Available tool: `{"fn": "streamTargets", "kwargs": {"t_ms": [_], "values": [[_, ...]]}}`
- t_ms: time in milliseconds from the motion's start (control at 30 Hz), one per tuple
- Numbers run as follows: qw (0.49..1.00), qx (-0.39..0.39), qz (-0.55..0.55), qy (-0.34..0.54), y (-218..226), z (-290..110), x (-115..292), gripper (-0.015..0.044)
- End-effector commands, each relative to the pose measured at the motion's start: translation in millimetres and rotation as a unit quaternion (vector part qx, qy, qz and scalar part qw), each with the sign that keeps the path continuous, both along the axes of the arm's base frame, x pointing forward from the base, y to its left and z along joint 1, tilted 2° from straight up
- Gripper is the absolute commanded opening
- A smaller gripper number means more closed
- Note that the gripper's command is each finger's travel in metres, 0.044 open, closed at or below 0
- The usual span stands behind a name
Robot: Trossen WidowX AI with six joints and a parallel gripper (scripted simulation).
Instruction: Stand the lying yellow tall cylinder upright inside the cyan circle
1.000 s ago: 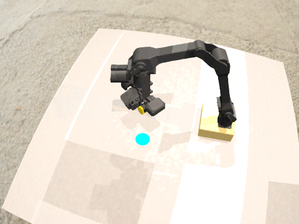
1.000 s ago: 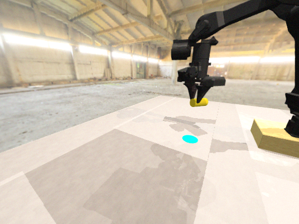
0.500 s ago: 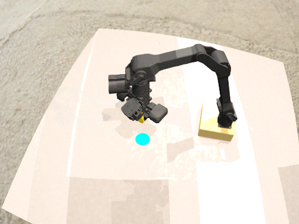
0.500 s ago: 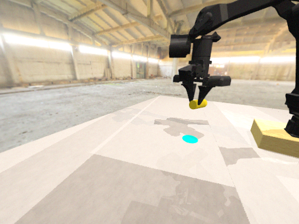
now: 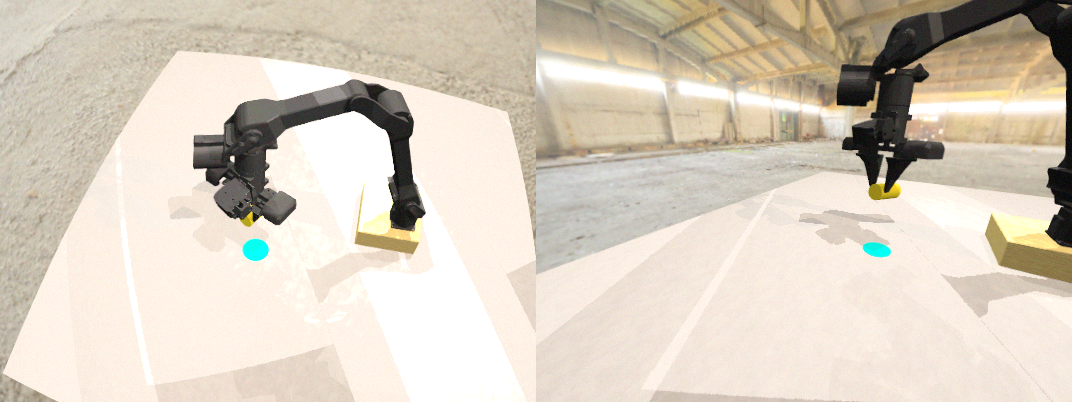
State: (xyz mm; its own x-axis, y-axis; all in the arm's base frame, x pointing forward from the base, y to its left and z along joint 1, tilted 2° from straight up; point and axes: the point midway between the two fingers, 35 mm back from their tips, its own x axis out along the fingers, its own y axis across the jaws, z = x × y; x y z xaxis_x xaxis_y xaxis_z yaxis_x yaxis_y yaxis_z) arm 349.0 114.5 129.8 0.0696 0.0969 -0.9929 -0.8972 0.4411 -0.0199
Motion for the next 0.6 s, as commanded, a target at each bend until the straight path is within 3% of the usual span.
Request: {"fn": "streamTargets", "kwargs": {"t_ms": [0,567], "values": [[1.0,0.015,-0.01,-0.005,1,-4,3,0.0105],[0.996,0.071,-0.039,-0.032,6,-16,18,0.0105]]}}
